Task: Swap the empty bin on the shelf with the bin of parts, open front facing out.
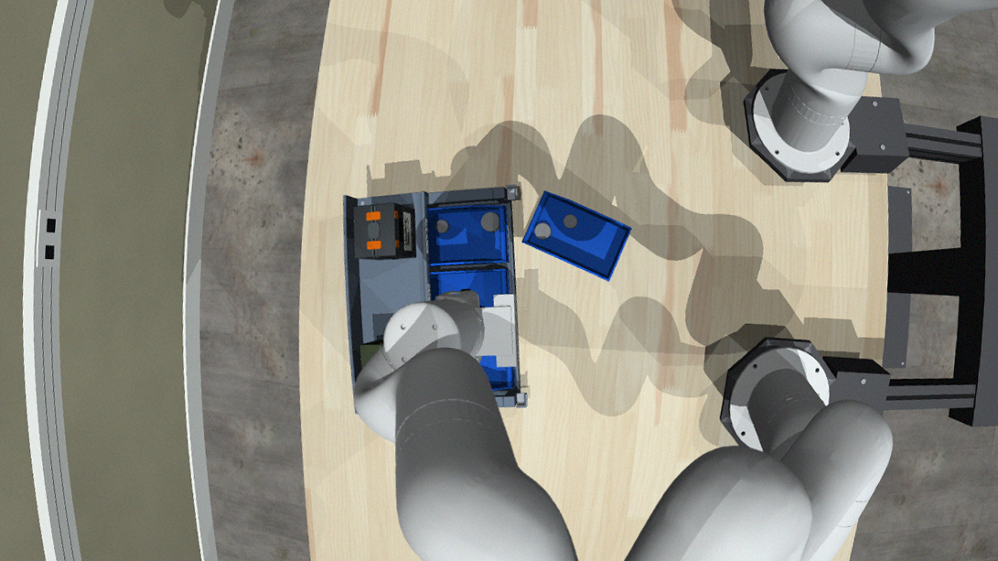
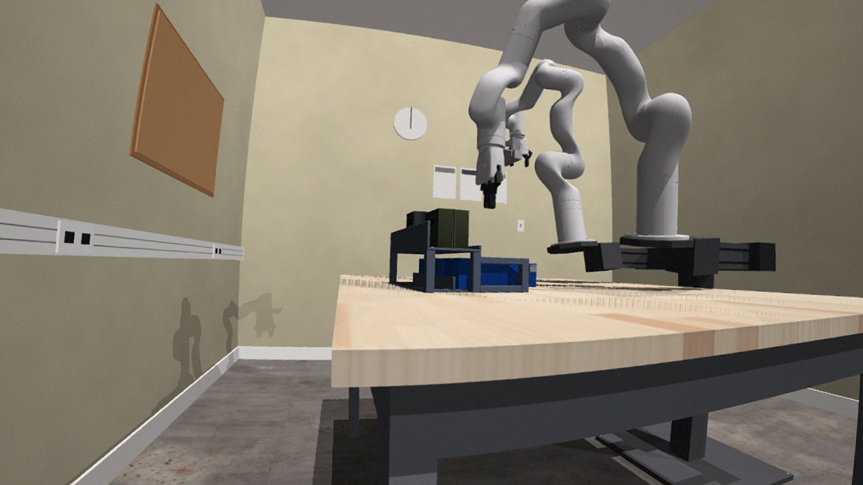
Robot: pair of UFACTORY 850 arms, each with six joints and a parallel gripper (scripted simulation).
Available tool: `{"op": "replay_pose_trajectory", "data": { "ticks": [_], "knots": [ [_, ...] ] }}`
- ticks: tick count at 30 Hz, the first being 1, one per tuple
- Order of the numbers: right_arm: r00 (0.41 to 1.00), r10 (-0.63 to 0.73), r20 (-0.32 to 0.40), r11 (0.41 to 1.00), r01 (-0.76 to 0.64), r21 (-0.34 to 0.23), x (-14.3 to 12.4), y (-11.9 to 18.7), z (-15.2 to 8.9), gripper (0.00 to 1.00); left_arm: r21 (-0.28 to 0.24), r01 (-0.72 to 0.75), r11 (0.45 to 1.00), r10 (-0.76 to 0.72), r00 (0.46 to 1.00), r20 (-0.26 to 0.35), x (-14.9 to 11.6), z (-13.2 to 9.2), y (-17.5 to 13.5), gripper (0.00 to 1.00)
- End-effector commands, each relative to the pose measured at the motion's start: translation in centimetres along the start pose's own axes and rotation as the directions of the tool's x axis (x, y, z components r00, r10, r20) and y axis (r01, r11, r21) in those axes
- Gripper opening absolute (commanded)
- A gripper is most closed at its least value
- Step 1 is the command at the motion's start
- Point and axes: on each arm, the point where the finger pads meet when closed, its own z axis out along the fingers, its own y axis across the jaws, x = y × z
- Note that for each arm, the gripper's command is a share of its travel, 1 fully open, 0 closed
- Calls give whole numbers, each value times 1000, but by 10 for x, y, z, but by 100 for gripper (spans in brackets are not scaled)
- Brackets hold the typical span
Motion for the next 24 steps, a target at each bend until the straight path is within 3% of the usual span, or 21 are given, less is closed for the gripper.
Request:
{"op": "replay_pose_trajectory", "data": {
  "ticks": [1, 12, 18, 24],
  "knots": [
    [1000, 0, -2, 1000, 0, 0, 0, 0, -1, 100, 5, -2, 1000, 2, 1000, -16, -1, -1, 0, 0],
    [1000, 0, -2, 1000, 0, 0, 0, 0, -1, 100, 4, -15, 1000, 15, 1000, -18, 3, 1, -6, 0],
    [1000, 0, -2, 1000, 0, 0, 0, 0, -1, 100, 3, -62, 998, 62, 998, -16, 16, 9, -28, 0],
    [1000, 0, -2, 1000, 0, 0, 0, 0, -1, 100, 3, -187, 982, 187, 982, -12, 58, 29, -82, 0]
  ]
}}
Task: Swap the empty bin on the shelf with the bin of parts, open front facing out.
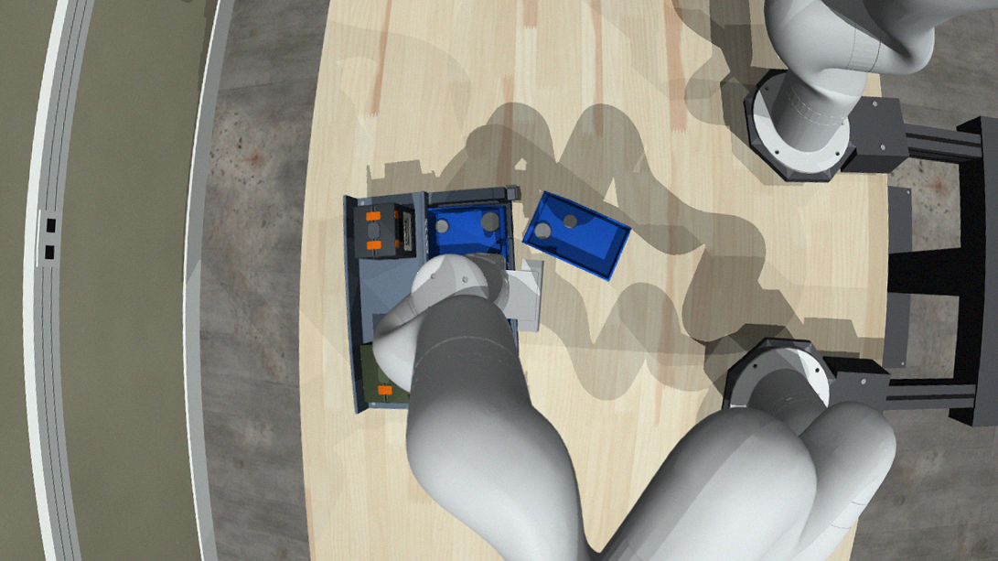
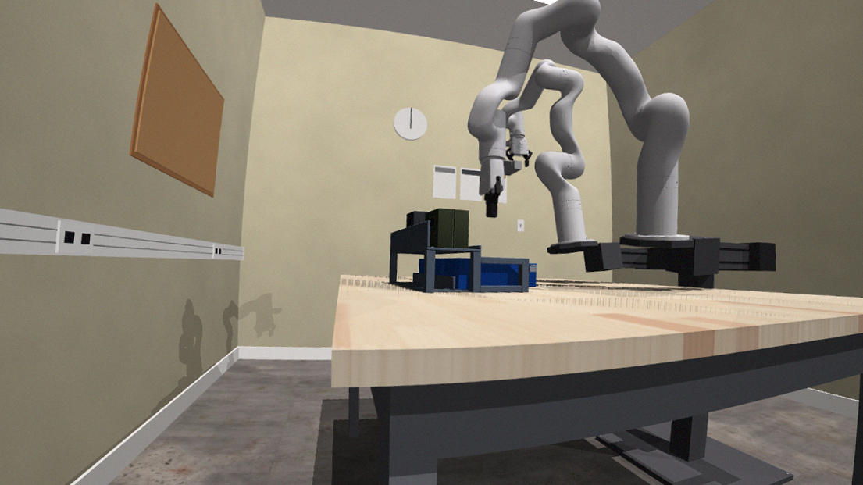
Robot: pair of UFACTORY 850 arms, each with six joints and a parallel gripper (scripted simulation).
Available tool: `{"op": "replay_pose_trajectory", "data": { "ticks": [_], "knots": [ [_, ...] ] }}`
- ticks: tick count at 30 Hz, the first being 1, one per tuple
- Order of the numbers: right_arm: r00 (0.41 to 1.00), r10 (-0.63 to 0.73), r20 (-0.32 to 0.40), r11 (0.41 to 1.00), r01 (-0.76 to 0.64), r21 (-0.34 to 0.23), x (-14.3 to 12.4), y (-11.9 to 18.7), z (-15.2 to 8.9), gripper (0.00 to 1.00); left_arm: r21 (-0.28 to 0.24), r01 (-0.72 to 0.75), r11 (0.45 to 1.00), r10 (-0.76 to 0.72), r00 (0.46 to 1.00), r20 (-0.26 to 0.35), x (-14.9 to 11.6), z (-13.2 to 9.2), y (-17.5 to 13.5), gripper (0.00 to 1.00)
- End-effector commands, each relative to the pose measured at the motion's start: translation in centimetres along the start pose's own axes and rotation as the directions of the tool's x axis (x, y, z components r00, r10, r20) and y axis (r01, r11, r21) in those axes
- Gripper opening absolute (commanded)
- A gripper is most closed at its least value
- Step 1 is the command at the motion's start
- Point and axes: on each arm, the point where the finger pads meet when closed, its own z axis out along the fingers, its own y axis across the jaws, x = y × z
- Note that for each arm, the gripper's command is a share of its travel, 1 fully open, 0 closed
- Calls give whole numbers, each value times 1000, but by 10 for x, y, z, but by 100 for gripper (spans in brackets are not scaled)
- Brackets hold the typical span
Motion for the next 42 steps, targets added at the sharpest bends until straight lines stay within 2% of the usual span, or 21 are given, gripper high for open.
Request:
{"op": "replay_pose_trajectory", "data": {
  "ticks": [1, 9, 11, 15, 18, 42],
  "knots": [
    [1000, 0, -2, 1000, 0, 0, 0, 0, -1, 100, -2, -90, 996, 90, 996, 5, 26, 15, -43, 0],
    [1000, 0, -2, 1000, 0, 0, 0, 0, -1, 100, 0, -245, 969, 245, 969, 4, 82, 39, -106, 0],
    [1000, 0, -2, 1000, 0, 0, 0, 0, -1, 100, 0, -245, 969, 245, 969, 4, 82, 39, -106, 0],
    [1000, 0, -2, 1000, 0, 0, 0, 0, -1, 100, 2, -313, 950, 313, 950, 1, 111, 50, -130, 0],
    [1000, 0, -2, 1000, 0, 0, 0, 0, -1, 100, 3, -340, 941, 340, 941, 0, 123, 54, -139, 0],
    [1000, 0, -2, 1000, 0, 0, 0, 0, -1, 100, 4, -348, 937, 348, 937, 0, 127, 56, -142, 0]
  ]
}}
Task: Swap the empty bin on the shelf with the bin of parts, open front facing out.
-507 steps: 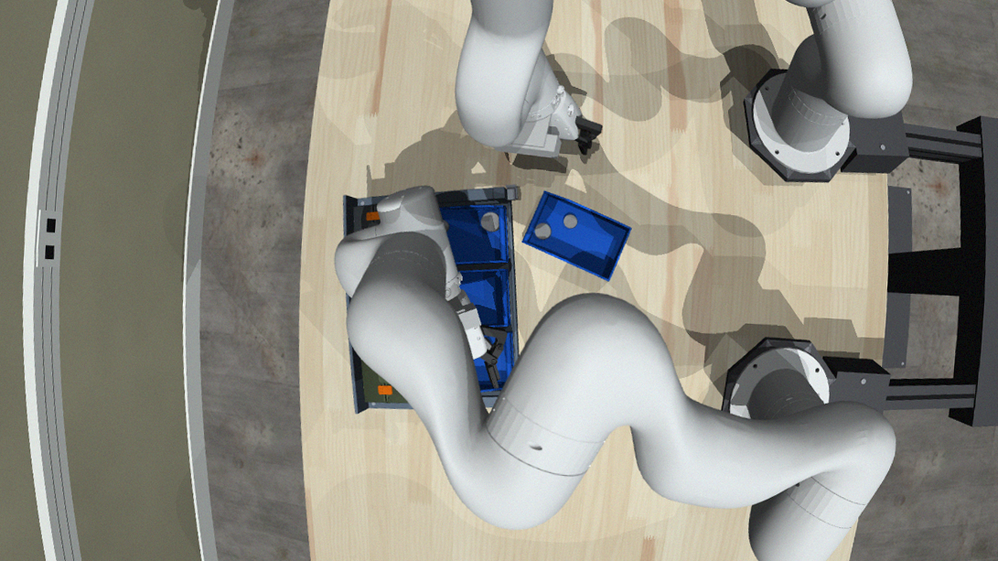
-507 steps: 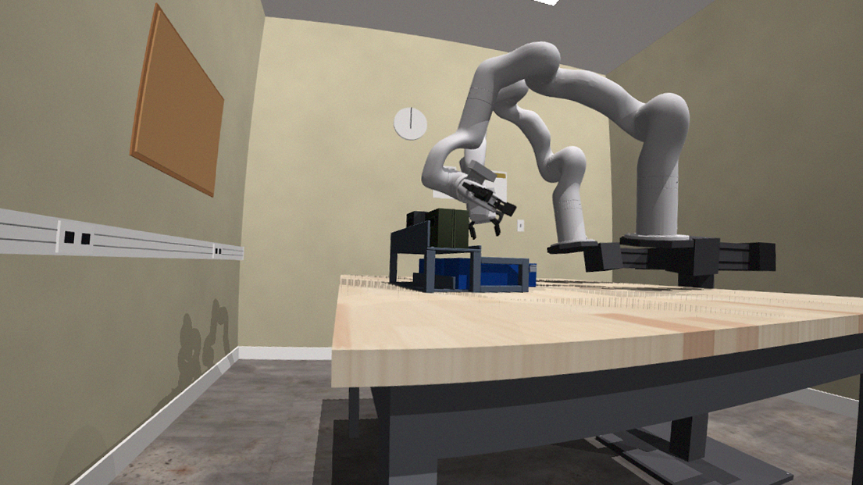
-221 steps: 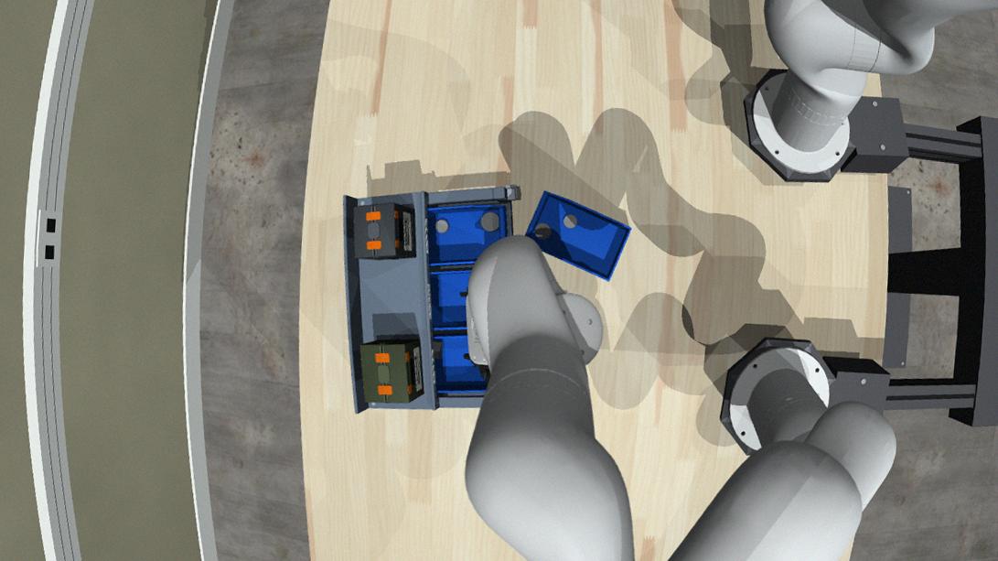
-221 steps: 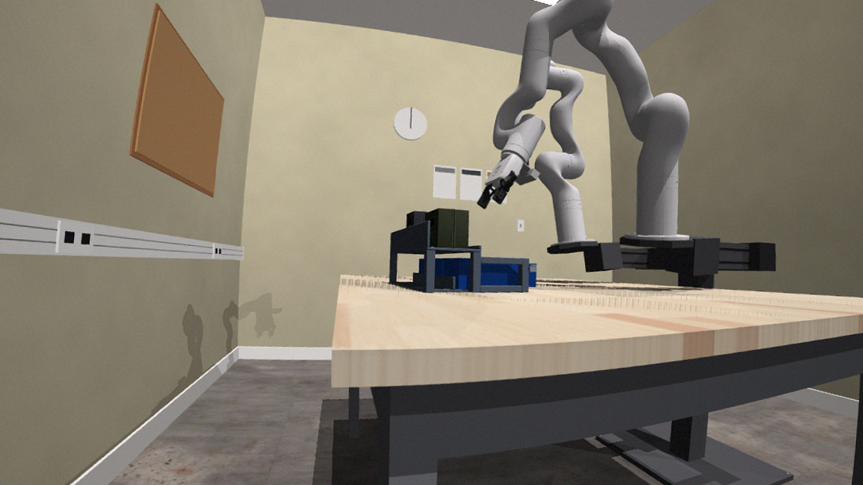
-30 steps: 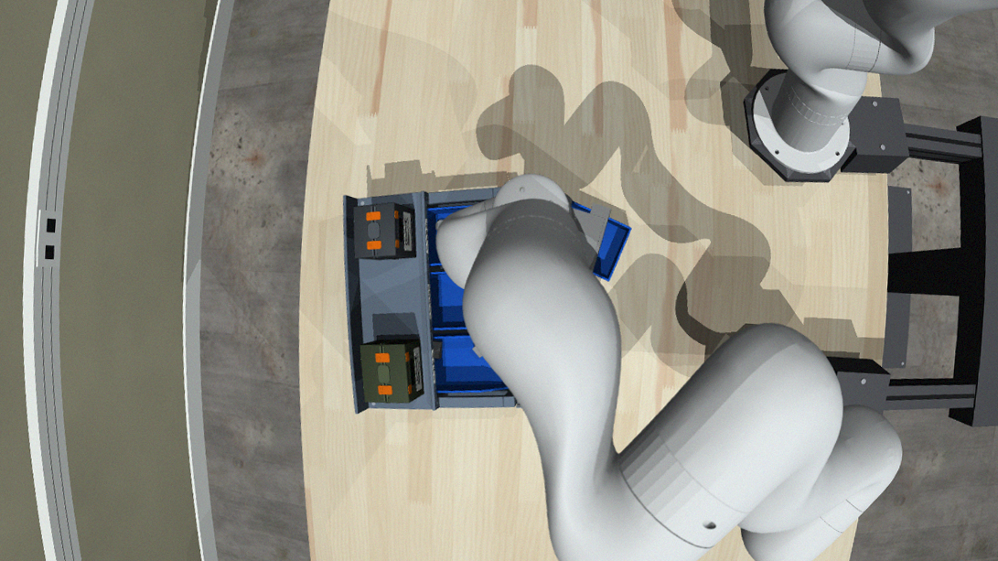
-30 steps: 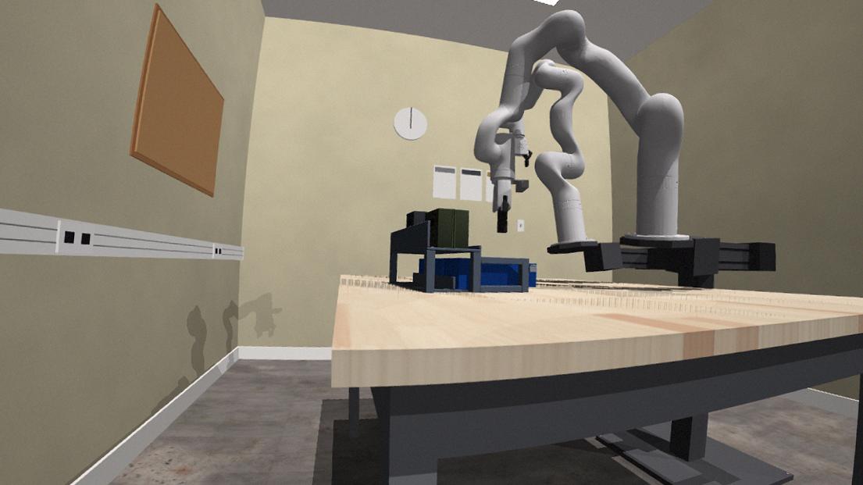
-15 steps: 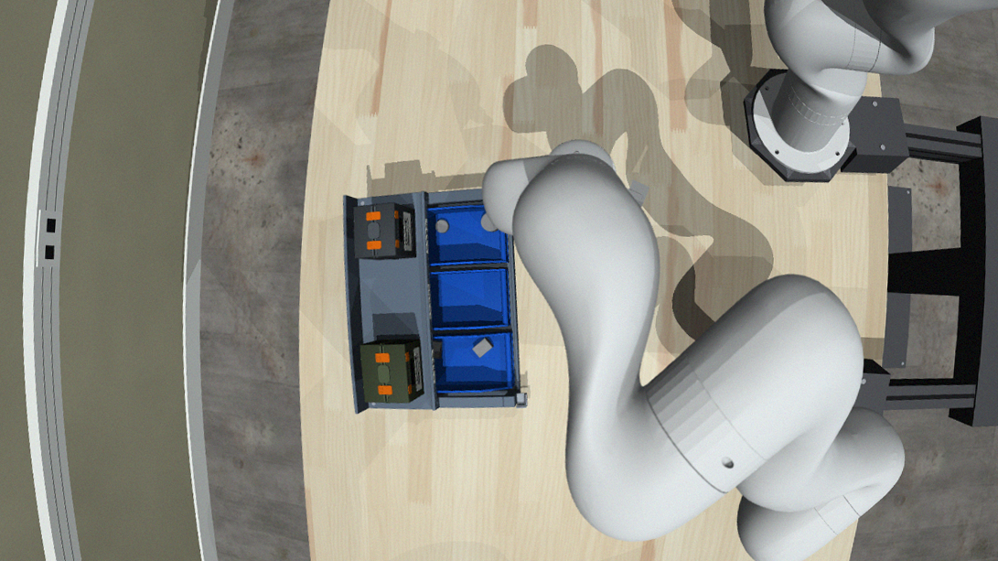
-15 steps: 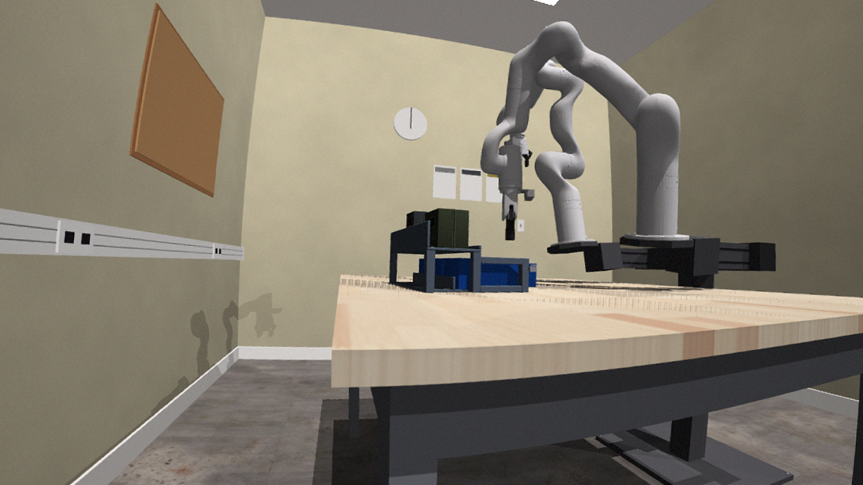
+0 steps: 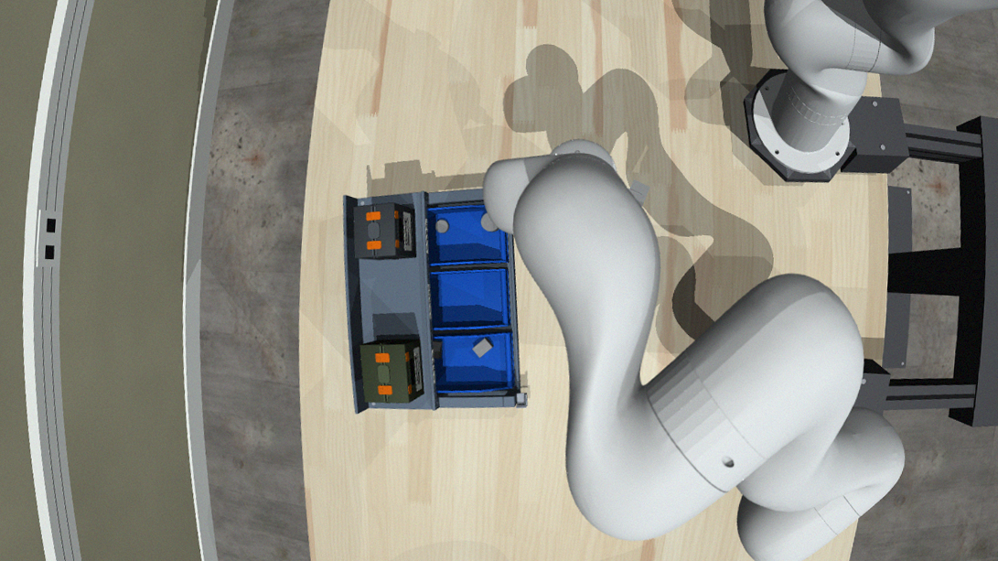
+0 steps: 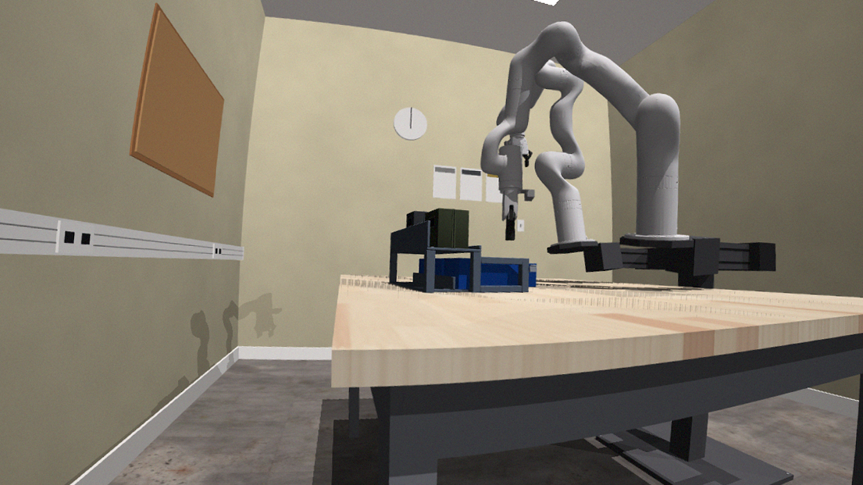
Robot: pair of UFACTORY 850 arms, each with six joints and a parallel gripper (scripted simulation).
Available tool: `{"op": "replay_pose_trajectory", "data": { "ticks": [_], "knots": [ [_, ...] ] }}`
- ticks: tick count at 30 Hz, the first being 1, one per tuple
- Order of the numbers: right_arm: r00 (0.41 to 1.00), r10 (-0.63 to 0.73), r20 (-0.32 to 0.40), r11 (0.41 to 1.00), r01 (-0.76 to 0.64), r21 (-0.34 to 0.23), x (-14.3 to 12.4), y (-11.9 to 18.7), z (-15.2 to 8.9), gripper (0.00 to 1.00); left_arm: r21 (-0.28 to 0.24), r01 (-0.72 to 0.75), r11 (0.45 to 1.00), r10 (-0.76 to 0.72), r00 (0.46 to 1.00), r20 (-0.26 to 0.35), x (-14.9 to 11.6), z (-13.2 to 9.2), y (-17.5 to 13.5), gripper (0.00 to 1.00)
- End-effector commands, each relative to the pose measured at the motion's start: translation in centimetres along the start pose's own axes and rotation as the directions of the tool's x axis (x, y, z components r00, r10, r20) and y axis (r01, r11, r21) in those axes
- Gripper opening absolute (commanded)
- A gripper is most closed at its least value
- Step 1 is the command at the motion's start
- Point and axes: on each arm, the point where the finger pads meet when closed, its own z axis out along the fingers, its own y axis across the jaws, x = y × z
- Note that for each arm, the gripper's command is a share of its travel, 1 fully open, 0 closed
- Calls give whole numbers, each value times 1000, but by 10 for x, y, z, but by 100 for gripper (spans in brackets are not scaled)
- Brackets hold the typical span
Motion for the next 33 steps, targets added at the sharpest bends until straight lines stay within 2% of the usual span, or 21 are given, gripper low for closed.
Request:
{"op": "replay_pose_trajectory", "data": {
  "ticks": [1, 3, 4, 23, 33],
  "knots": [
    [1000, 0, -2, 1000, 0, 0, 0, 0, -1, 100, 1, 0, 1000, 0, 1000, 1, -1, -1, 0, 0],
    [1000, 0, -2, 1000, 0, 0, 0, 0, -1, 100, 1, 0, 1000, 0, 1000, 1, -1, -1, 0, 0],
    [1000, 0, -2, 1000, 0, 0, 0, 0, -1, 100, 1, 0, 1000, 0, 1000, 1, -1, -1, 0, 27],
    [1000, 0, -2, 1000, 0, 0, 0, 0, -1, 100, 0, 0, 1000, 0, 1000, 1, -1, 1, 0, 27],
    [1000, 0, -2, 1000, 0, 0, 0, 0, -1, 100, 0, 1, 1000, -1, 1000, 2, -1, 12, 0, 27]
  ]
}}
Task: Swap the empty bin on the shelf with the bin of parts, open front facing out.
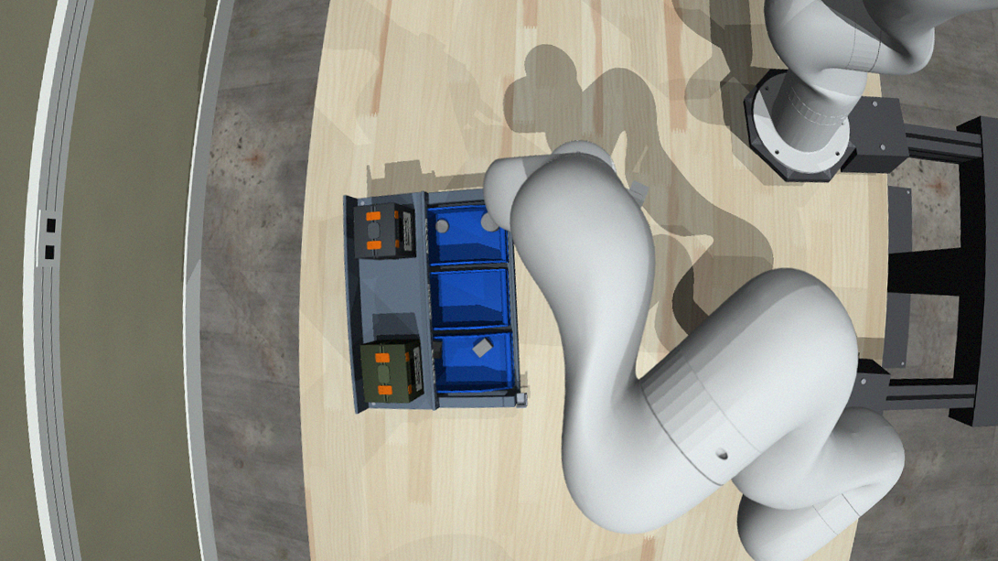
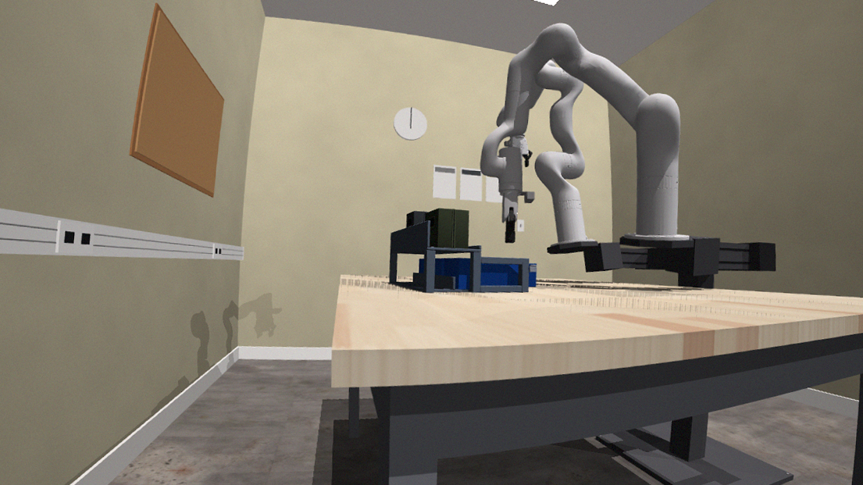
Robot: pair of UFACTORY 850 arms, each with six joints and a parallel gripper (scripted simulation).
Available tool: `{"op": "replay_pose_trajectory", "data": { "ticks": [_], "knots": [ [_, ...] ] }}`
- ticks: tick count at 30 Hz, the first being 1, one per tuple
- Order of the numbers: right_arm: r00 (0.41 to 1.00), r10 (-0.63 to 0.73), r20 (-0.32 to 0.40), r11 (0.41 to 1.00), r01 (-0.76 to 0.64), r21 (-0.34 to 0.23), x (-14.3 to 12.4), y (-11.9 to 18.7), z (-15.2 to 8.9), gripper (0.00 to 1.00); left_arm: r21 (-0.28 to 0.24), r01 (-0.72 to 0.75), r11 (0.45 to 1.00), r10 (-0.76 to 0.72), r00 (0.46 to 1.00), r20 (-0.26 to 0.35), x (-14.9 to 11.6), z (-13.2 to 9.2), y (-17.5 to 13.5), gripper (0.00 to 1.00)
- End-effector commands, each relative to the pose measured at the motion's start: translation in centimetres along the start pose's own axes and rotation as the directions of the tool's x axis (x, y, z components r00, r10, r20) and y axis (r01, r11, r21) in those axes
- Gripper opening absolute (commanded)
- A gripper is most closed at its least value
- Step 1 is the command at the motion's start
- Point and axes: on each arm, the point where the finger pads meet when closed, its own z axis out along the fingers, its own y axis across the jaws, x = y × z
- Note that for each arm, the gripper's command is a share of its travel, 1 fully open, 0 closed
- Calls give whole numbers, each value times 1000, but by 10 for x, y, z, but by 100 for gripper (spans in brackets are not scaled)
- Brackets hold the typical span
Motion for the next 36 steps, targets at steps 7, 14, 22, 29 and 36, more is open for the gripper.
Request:
{"op": "replay_pose_trajectory", "data": {
  "ticks": [7, 14, 22, 29, 36],
  "knots": [
    [1000, 0, -2, 1000, 0, 0, 0, 0, -1, 100, 0, 0, 1000, 0, 1000, 2, -1, 14, 0, 27],
    [1000, 0, -2, 1000, 0, 0, 0, 0, -1, 100, 0, 0, 1000, 0, 1000, 2, -1, 29, 0, 27],
    [1000, 0, -2, 1000, 0, 0, 0, 0, -1, 100, 0, 0, 1000, 0, 1000, 2, -2, 41, 0, 27],
    [1000, 0, -2, 1000, 0, 0, 0, 0, -1, 100, 0, 0, 1000, 0, 1000, 2, -2, 52, 0, 27],
    [1000, 0, -2, 1000, 0, 0, 0, 0, -1, 100, 0, 0, 1000, 0, 1000, 2, -2, 59, 0, 27]
  ]
}}
